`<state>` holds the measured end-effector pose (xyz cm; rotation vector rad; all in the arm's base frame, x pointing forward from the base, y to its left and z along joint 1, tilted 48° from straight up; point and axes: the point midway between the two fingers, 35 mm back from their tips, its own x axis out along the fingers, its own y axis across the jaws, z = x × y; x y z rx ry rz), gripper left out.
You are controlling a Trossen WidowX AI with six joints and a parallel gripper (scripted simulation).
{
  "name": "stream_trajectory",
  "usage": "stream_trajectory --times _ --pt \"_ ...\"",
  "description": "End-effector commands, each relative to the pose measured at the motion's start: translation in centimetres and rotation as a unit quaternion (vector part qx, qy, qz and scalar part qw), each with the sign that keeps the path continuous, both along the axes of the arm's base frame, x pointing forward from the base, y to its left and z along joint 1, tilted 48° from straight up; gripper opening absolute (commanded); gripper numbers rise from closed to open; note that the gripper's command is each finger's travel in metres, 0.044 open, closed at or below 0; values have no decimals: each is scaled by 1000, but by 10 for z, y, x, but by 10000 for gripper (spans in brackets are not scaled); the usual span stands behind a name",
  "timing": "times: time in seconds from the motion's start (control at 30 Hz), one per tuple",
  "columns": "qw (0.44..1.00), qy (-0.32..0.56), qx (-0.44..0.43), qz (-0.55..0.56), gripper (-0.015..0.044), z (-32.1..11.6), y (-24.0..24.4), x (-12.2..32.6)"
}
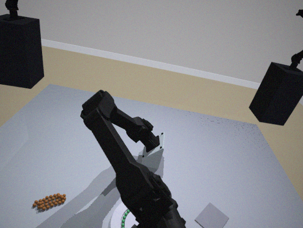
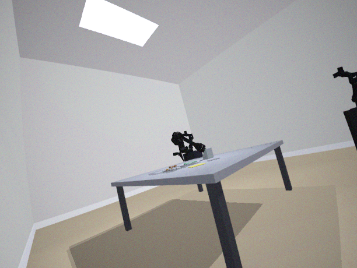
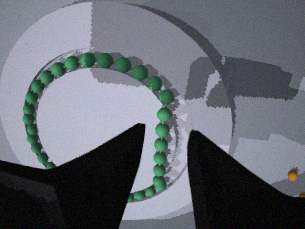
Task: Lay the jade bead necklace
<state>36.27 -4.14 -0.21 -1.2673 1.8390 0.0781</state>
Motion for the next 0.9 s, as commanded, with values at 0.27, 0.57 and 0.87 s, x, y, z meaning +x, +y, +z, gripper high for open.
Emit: stream_trajectory --times 0.27,0.57,0.87 --pt "1000 4 -1 4 120 -12 -12 -2" --pt "1000 6 -2 4 120 -20 -20 -4" --pt "1000 3 -1 1 0 -18 -19 -3"
